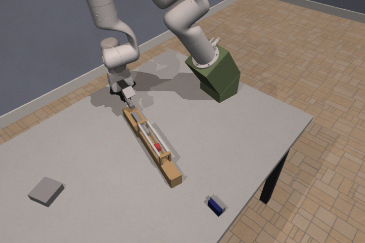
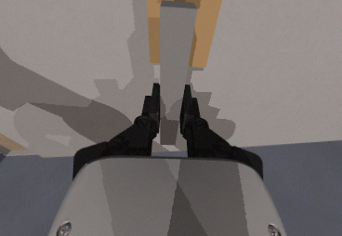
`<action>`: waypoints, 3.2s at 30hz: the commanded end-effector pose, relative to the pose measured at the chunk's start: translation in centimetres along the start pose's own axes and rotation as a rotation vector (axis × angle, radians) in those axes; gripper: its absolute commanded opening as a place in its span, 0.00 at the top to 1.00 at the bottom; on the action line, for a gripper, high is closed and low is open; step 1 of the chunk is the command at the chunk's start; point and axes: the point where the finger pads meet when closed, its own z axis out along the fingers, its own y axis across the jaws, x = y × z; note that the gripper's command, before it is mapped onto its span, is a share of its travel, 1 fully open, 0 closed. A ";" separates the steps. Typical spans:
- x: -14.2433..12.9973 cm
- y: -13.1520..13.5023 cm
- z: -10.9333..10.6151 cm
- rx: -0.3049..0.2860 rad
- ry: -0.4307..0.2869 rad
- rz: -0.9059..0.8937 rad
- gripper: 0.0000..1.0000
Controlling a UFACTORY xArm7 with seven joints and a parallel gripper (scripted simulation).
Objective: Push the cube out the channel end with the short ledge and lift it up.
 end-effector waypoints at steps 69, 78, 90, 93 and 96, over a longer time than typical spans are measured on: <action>6.6 0.3 2.6 -0.081 -0.050 -0.004 1.00; 9.5 0.2 2.8 -0.081 -0.050 -0.004 1.00; 12.4 0.2 2.9 -0.081 -0.050 -0.004 1.00; 13.1 0.2 2.9 -0.081 -0.050 -0.004 1.00; 13.6 0.2 3.0 -0.081 -0.050 -0.004 1.00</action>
